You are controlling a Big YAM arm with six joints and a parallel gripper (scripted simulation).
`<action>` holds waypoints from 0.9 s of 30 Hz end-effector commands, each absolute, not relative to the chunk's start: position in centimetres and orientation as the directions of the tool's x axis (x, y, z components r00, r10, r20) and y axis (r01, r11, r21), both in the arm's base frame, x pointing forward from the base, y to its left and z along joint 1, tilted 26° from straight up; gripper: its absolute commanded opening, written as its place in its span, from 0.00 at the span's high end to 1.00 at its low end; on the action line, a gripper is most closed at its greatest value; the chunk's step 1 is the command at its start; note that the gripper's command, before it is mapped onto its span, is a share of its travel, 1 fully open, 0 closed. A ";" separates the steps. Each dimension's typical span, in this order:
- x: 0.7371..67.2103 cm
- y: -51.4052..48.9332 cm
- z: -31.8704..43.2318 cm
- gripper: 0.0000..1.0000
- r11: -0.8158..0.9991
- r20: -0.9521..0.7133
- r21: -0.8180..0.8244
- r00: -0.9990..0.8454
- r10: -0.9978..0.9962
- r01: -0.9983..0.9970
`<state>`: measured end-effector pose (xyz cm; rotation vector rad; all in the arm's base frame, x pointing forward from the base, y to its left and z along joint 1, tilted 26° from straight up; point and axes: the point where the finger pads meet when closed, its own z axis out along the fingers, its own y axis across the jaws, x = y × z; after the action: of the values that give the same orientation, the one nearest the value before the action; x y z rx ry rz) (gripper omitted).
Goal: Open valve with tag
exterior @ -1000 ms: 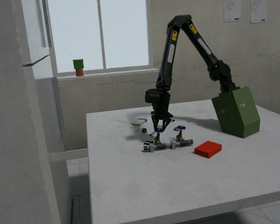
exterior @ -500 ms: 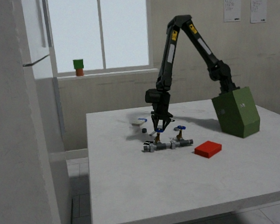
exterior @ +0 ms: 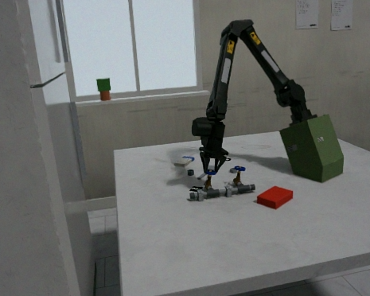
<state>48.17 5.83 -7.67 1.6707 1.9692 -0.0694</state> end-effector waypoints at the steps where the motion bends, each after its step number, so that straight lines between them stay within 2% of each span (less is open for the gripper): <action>1: 50.0 5.7 -7.8 1.00 0.330 -0.469 0.271 -0.175 0.866 0.904; 8: 50.0 5.7 -7.8 1.00 0.493 -0.513 0.174 -0.349 0.784 0.853; 17: 49.9 5.7 -7.8 1.00 0.746 -0.539 -0.028 -0.639 0.549 0.665; 19: 49.9 5.7 -7.8 1.00 0.746 -0.539 -0.028 -0.639 0.549 0.665; 20: 49.9 5.7 -7.8 1.00 0.798 -0.534 -0.082 -0.702 0.471 0.598; 27: 49.7 5.6 -7.9 1.00 0.899 -0.485 -0.234 -0.846 0.221 0.369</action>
<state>48.23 5.86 -7.67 0.8159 2.4916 -0.3484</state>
